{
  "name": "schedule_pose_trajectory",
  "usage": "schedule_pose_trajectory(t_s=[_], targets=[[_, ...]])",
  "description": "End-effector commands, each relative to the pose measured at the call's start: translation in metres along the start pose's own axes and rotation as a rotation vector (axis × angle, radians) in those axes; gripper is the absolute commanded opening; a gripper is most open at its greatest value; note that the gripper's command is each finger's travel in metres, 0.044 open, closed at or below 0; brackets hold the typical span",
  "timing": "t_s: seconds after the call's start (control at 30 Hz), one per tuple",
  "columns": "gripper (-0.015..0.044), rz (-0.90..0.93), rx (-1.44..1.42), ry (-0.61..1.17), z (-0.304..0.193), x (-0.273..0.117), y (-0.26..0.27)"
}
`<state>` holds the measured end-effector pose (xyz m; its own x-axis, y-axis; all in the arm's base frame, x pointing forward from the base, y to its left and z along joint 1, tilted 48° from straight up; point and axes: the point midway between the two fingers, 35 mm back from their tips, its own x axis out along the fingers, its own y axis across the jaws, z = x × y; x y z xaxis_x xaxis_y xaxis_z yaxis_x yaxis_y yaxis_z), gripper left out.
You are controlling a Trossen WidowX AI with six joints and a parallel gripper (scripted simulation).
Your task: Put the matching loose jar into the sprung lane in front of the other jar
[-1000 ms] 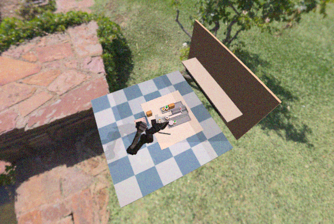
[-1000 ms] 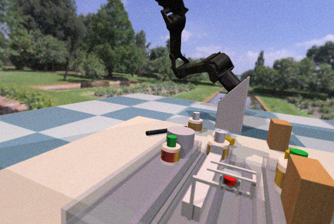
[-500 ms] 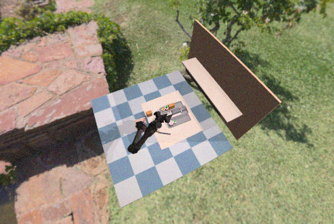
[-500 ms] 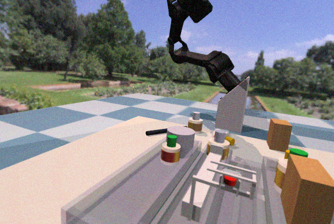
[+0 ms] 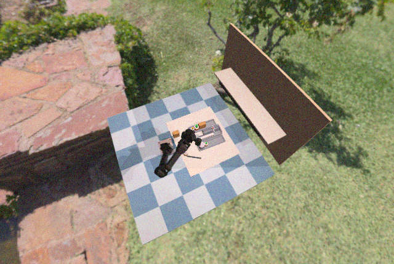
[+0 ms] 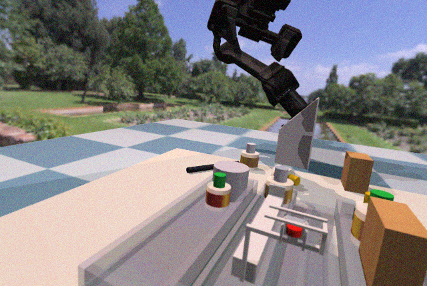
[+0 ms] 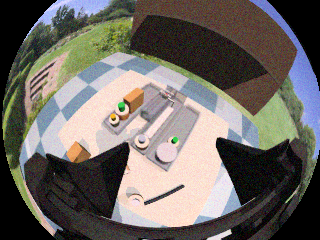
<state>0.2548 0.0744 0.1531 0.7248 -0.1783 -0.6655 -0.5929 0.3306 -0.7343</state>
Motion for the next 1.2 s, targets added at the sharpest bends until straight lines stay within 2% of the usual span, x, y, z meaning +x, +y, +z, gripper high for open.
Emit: schedule_pose_trajectory(t_s=[0.0,0.37,0.83,1.0,1.17], targets=[[0.044,0.085,0.285,0.379,-0.062,0.028,0.043],[0.044,-0.042,0.607,0.889,-0.141,0.026,0.07],[0.044,-0.045,0.61,0.895,-0.143,0.024,0.071],[0.044,-0.046,0.61,0.894,-0.168,0.045,0.078],[0.044,-0.047,0.61,0.895,-0.169,0.046,0.077]])
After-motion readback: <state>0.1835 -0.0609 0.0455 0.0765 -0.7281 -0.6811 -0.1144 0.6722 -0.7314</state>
